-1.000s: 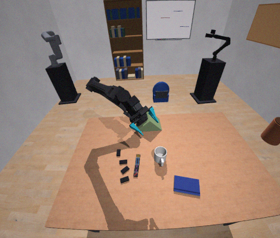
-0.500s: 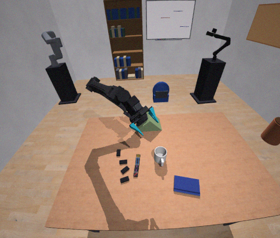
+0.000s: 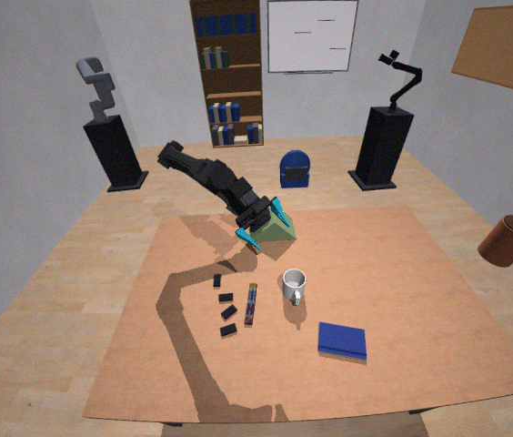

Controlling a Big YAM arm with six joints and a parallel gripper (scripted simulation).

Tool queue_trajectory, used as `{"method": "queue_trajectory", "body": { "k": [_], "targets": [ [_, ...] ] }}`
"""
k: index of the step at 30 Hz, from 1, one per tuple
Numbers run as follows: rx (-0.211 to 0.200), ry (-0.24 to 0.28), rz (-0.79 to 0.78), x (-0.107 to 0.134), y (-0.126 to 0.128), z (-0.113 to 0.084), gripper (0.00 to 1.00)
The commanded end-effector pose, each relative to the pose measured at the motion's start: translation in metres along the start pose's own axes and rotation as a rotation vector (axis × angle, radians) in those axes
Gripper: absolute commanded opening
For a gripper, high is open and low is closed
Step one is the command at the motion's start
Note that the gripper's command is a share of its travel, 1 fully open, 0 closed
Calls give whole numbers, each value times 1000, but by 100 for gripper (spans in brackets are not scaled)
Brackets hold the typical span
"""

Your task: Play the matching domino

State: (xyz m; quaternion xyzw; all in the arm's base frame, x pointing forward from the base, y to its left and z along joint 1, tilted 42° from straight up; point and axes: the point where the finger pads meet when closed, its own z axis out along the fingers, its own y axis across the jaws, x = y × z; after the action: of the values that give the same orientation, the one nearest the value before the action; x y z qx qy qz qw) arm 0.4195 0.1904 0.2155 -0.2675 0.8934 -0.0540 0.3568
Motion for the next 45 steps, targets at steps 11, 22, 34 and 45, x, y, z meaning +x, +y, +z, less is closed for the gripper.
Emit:
{"method": "queue_trajectory", "body": {
  "k": [11,22,34,45],
  "targets": [
    [65,-230,177,-75,-69,-28,100],
    [65,-230,176,-75,-68,-28,100],
    [62,-193,165,-57,-64,-21,100],
    [65,-231,176,-75,-69,-29,100]
  ]
}}
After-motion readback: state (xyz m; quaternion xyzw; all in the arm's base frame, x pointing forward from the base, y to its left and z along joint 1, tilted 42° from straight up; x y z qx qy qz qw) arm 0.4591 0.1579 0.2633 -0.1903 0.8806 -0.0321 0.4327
